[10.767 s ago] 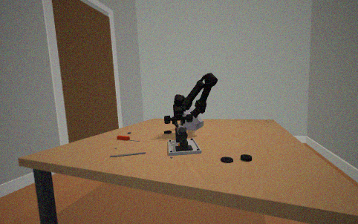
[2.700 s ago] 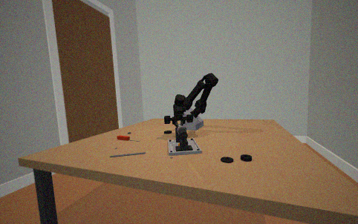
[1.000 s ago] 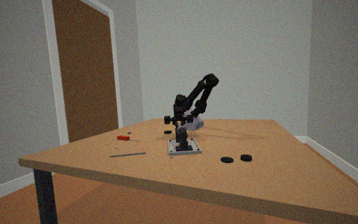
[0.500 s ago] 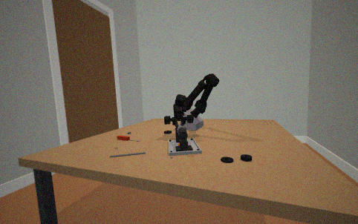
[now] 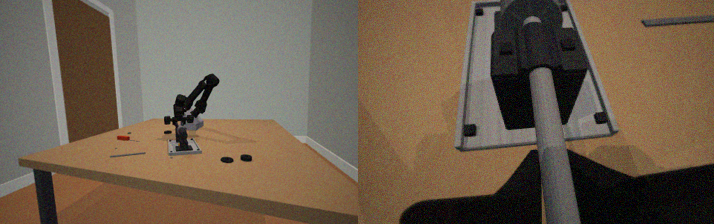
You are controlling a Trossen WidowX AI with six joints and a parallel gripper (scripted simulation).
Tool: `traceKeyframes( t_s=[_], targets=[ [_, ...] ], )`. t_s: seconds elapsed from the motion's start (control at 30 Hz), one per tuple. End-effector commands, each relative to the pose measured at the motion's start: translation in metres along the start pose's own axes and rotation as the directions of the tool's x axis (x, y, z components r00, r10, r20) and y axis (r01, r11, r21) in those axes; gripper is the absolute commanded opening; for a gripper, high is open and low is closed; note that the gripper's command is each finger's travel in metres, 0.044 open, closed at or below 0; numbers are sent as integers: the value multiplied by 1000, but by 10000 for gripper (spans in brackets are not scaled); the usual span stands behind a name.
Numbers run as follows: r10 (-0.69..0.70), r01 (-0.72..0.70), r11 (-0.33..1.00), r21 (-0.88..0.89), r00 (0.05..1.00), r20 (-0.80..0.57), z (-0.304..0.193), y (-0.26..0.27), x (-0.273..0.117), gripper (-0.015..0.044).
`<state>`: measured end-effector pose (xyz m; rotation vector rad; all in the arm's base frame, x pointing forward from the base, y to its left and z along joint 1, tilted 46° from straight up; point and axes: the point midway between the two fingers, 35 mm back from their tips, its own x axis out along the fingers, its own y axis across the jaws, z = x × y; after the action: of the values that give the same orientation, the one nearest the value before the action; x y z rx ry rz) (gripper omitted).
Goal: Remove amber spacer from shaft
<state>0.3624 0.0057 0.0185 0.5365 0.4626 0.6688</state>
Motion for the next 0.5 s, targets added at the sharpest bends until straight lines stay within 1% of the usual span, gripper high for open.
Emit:
traceKeyframes(
  t_s=[0.0,0.47],
  targets=[
    [2,-2,1000,-3,1000,3,3,0,2,0],
    [2,-2,1000,-3,1000,3,7,1,6,0]
  ],
)
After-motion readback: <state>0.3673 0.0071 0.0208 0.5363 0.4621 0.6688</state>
